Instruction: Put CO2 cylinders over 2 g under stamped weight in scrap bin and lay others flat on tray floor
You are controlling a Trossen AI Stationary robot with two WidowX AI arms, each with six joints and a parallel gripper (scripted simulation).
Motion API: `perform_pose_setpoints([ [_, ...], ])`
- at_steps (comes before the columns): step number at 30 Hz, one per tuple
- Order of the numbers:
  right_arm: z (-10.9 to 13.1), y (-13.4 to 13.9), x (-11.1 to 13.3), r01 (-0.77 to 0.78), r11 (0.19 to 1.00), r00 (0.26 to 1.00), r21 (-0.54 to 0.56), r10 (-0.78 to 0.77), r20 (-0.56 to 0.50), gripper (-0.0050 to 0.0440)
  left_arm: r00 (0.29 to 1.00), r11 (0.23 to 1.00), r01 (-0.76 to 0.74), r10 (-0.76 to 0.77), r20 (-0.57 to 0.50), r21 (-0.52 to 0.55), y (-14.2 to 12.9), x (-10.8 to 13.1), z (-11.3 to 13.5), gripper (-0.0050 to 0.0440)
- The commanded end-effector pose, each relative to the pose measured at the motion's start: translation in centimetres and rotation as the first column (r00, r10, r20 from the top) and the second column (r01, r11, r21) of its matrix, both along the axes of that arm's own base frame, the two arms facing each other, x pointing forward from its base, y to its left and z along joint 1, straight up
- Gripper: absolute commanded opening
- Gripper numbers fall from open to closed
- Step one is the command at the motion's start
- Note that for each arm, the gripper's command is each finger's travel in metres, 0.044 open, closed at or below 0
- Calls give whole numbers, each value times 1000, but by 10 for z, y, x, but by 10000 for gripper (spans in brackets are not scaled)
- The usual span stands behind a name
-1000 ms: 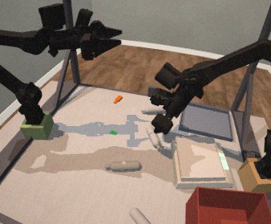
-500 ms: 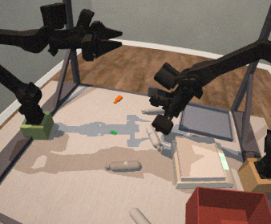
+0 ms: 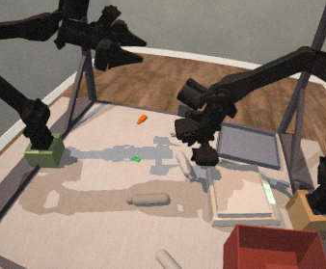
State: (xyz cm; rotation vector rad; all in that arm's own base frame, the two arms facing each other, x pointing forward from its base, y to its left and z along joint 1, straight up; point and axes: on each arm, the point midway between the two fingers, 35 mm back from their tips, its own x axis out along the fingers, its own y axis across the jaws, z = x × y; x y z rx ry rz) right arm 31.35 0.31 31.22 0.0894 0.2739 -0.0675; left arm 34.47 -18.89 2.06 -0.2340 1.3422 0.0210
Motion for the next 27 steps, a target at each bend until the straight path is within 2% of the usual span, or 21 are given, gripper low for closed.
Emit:
perform_pose_setpoints([
  [1, 5, 1, -5, 25, 1000, 996, 16, -23, -83, 440, 978, 977, -208, 206, -41, -38, -1, 8, 5, 254],
  [3, 3, 1, -9, 36, 999, 991, 19, -34, -126, 440, 949, 949, -312, 308, -69, -46, 0, 9, 4, 254],
  [5, 3, 1, -9, 36, 999, 991, 19, -34, -126, 440, 949, 949, -312, 308, -69, -46, 0, 9, 4, 254],
  [8, -6, 0, -18, 52, 999, 975, 14, -48, -215, 440, 887, 889, -455, 448, -110, -51, 1, 10, 2, 254],
  [14, -12, -1, -33, 81, 997, 941, 2, -76, -329, 440, 695, 702, -711, 695, -182, -37, 4, 13, -3, 254],
  [20, -13, -3, -46, 103, 995, 909, -12, -100, -404, 440, 450, 462, -887, 863, -229, -2, 7, 15, -7, 254],
  [22, -13, -3, -46, 103, 995, 909, -12, -100, -404, 440, 450, 462, -887, 863, -229, -2, 7, 15, -7, 254],
  [27, -13, -4, -55, 117, 993, 886, -25, -115, -449, 440, 176, 193, -980, 952, -252, 43, 10, 17, -11, 254],
])
